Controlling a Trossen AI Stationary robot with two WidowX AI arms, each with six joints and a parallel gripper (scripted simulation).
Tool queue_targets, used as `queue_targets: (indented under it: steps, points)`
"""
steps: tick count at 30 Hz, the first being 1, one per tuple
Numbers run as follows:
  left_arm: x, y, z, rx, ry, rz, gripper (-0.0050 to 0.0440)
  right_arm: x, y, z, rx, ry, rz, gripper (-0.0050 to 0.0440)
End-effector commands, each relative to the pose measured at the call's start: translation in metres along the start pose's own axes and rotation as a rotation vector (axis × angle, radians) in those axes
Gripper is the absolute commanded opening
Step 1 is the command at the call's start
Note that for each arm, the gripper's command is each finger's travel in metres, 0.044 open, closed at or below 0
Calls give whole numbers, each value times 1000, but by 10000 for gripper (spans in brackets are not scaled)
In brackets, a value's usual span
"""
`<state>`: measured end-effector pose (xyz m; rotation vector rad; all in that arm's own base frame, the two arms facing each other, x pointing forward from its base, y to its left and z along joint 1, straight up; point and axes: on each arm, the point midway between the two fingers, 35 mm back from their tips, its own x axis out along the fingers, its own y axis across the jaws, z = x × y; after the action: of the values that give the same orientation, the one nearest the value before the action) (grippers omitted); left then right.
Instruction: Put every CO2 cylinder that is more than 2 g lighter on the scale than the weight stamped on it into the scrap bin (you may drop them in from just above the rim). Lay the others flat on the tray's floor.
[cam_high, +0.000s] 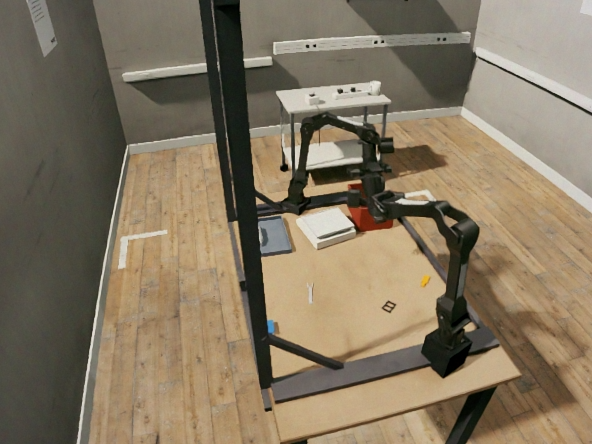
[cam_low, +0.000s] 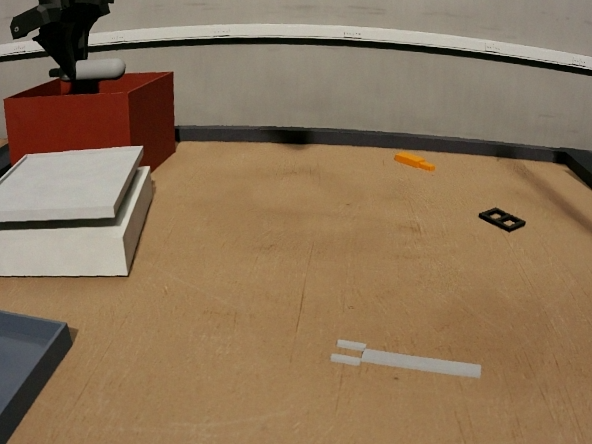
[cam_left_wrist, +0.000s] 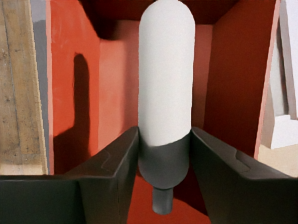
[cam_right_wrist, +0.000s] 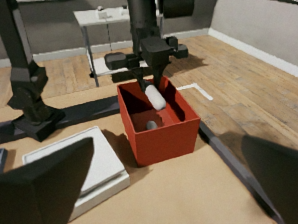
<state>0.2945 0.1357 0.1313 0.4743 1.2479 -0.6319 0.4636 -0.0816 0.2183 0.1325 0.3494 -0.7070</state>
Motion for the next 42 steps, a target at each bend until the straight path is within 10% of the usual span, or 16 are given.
queue_targets:
  steps: [1,9,14,24,31,42]
  points:
    - [-11,4,4,8,-15,28,-50,-5,0,12,20,-24,6,440]
    - [-11,4,4,9,-14,30,191,-5,0,12,20,-24,6,440]
    - [-12,4,4,12,-14,36,191,-5,0,12,20,-24,6,440]
    - [-70,6,5,13,-15,35,431,-5,0,12,20,-24,6,440]
    - [-81,0,8,-3,-49,62,440,-12,-2,14,17,-29,30,440]
    - [-106,-37,48,-159,-437,215,440,-86,-16,42,-5,-146,331,440]
